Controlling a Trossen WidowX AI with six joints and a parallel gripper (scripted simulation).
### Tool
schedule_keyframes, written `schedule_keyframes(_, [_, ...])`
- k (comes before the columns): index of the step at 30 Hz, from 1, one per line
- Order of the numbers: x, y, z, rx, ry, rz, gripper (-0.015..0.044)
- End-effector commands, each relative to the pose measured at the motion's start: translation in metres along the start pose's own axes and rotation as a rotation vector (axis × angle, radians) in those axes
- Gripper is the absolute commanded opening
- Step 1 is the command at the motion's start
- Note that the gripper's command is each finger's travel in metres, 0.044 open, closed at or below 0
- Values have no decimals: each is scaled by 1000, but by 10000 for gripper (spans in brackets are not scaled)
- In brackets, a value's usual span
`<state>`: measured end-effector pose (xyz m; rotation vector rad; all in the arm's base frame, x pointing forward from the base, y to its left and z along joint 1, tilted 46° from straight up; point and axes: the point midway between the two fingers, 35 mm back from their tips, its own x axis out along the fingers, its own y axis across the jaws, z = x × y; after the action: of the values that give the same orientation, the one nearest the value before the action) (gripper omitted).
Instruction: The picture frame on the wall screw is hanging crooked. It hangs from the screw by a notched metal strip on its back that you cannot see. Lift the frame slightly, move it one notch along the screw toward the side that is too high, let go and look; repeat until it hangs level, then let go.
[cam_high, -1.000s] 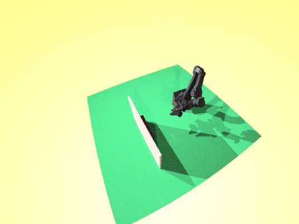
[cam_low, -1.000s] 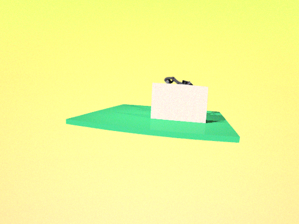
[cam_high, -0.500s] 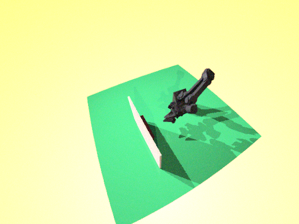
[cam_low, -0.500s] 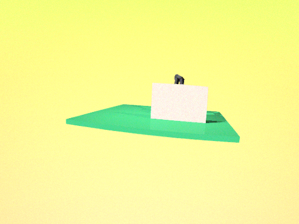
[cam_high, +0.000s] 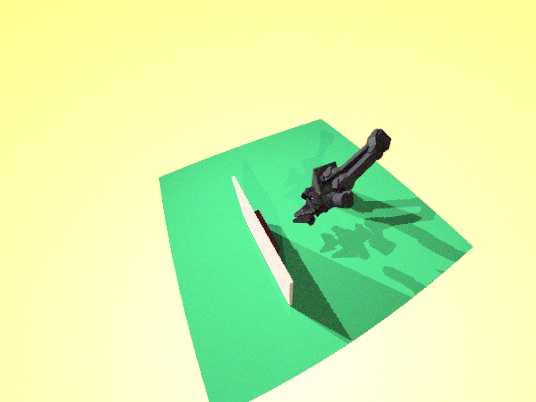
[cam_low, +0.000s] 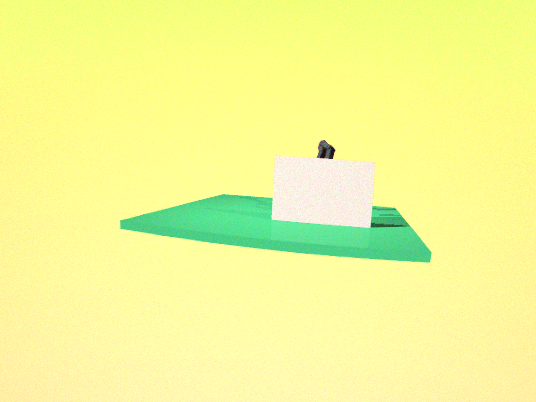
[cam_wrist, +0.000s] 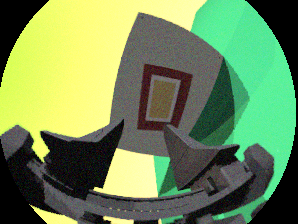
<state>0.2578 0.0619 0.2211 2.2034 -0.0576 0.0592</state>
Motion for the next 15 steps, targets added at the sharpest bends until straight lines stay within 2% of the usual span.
schedule_keyframes(1, [20, 4, -5, 7, 4, 6, 260])
schedule_keyframes(8, [70, 2, -1, 6, 6, 7, 260])
schedule_keyframes(15, [72, 2, 0, 6, 6, 7, 260])
